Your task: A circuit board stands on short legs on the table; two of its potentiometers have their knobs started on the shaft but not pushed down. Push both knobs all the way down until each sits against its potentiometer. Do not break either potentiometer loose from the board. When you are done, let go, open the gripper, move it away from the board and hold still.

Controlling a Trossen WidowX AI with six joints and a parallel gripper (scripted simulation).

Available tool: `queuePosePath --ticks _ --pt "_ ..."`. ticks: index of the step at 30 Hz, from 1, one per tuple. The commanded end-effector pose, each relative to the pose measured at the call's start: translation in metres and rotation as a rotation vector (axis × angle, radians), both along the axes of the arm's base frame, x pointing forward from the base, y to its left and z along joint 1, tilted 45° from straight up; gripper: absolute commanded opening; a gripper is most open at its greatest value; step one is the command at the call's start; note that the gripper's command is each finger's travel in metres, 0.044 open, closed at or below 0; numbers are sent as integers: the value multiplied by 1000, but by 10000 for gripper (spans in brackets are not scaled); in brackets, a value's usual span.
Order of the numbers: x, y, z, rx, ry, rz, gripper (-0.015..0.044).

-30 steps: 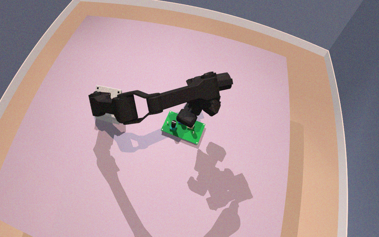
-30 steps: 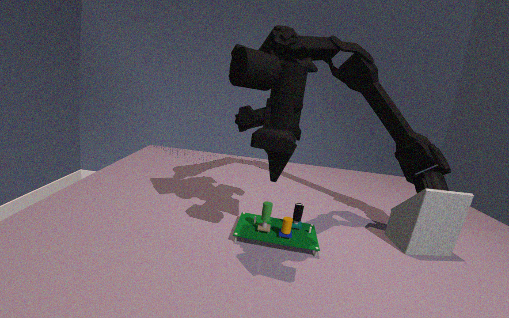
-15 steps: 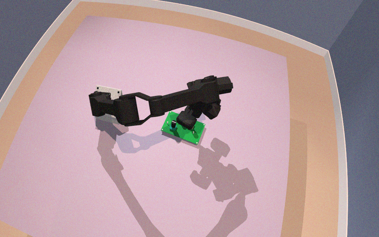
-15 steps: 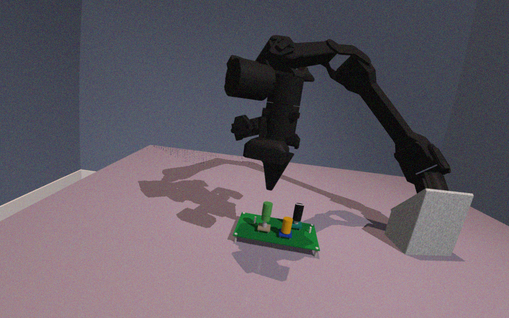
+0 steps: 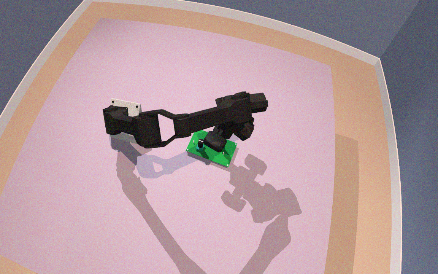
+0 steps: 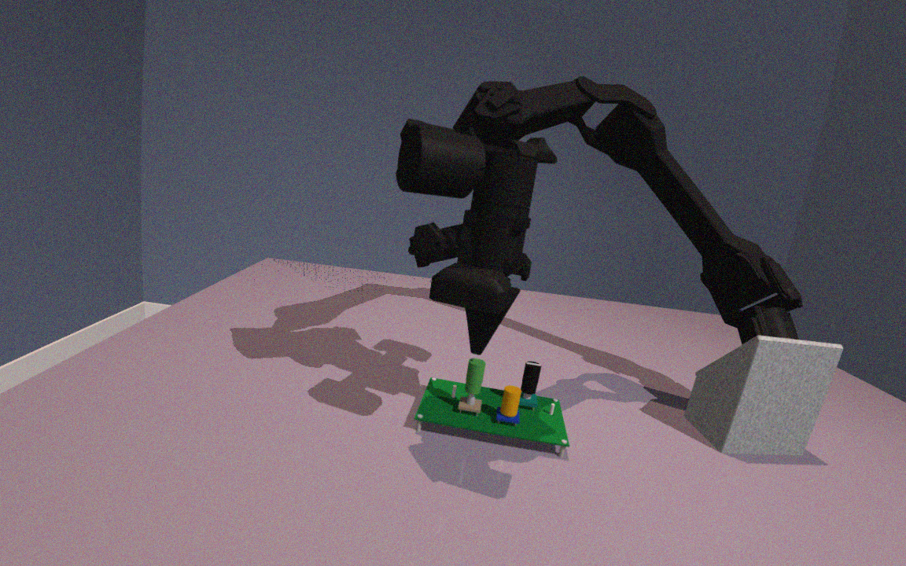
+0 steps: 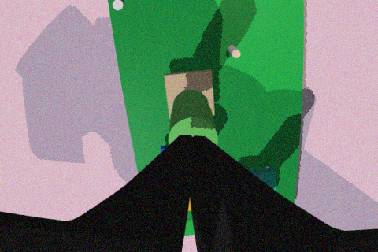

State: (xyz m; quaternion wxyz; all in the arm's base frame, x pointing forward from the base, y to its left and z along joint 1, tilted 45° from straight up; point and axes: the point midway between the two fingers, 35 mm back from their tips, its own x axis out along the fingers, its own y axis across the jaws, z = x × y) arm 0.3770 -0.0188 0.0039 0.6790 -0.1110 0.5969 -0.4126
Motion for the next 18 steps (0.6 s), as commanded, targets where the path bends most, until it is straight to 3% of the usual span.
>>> queuePosePath --ticks 1,18 --pt "-3 -4 -4 -5 12 4 0" --pt "-3 -4 -5 -5 12 4 0"
